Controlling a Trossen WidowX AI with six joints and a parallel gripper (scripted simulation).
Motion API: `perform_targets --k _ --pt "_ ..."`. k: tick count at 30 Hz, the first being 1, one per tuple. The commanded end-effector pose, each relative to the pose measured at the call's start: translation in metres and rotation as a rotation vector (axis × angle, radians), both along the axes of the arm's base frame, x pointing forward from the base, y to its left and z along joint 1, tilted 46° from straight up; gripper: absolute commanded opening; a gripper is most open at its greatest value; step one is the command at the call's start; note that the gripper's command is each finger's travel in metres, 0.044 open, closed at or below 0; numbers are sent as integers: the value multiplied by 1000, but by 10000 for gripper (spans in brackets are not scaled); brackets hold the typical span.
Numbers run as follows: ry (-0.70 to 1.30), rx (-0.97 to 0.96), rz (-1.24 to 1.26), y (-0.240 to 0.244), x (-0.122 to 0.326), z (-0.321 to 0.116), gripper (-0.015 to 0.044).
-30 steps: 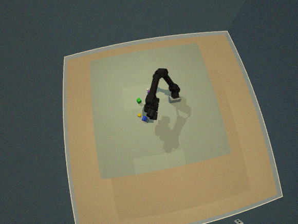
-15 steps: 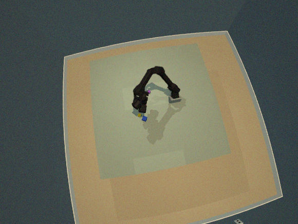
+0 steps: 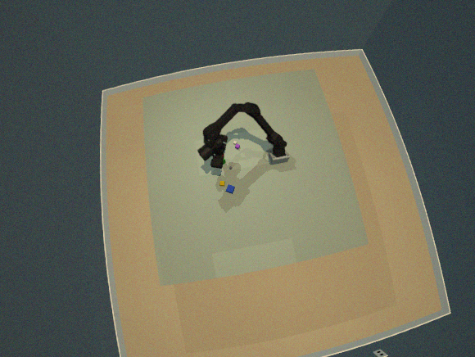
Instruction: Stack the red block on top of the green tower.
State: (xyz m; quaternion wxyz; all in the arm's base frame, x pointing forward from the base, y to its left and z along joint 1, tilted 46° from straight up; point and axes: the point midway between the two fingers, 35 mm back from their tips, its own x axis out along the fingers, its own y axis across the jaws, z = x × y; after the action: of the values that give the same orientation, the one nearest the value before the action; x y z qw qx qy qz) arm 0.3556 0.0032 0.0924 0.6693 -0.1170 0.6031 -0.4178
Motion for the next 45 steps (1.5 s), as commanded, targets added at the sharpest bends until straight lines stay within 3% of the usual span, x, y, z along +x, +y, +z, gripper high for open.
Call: perform_targets --k 1,18,42,45 --pt "1 -4 11 -5 1 0 0" --pt "0 -6 11 -39 -3 -33 0" --pt "0 -6 11 -36 -3 -31 0" --pt "1 -3 6 -39 -3 -34 79"
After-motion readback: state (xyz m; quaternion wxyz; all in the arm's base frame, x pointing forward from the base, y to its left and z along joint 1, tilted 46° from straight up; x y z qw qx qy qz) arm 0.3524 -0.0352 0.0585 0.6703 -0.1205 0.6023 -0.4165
